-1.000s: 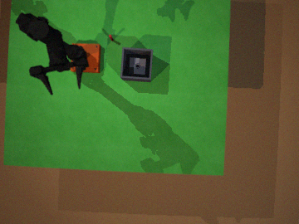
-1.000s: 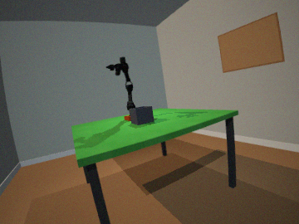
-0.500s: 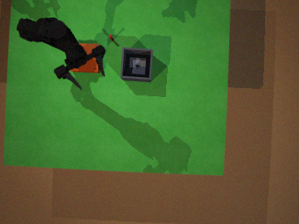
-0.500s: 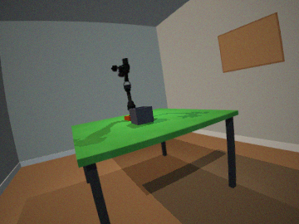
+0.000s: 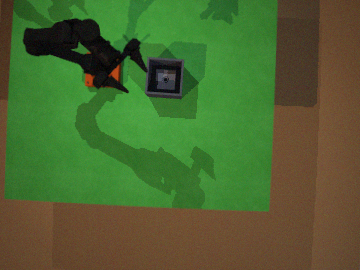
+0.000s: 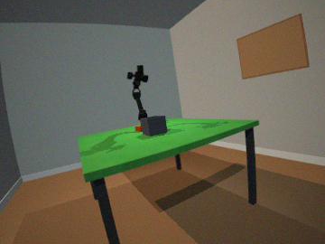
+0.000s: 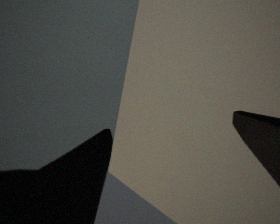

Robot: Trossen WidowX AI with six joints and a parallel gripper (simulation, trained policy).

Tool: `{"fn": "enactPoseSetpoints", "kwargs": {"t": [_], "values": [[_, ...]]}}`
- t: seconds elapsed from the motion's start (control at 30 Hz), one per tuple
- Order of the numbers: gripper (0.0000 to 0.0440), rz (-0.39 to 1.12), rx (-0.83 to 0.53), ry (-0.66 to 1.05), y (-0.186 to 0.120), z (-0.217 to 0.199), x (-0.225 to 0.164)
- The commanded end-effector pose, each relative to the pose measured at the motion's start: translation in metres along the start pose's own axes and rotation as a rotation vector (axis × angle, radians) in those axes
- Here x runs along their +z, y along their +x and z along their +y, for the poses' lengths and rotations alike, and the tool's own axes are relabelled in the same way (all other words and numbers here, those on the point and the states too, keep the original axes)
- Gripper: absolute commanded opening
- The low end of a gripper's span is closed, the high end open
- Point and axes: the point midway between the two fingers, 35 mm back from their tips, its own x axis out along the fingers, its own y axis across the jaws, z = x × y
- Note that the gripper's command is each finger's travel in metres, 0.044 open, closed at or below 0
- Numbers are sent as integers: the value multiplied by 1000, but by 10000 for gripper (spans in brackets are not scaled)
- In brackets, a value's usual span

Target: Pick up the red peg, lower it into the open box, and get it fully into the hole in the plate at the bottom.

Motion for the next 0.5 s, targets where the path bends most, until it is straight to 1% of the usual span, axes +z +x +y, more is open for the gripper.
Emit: {"fn": "enactPoseSetpoints", "kwargs": {"t": [0.0,0.47], "values": [[440,-11,-76,-55,4,-23,5],[440,-7,-386,-296,-7,-108,24]]}}
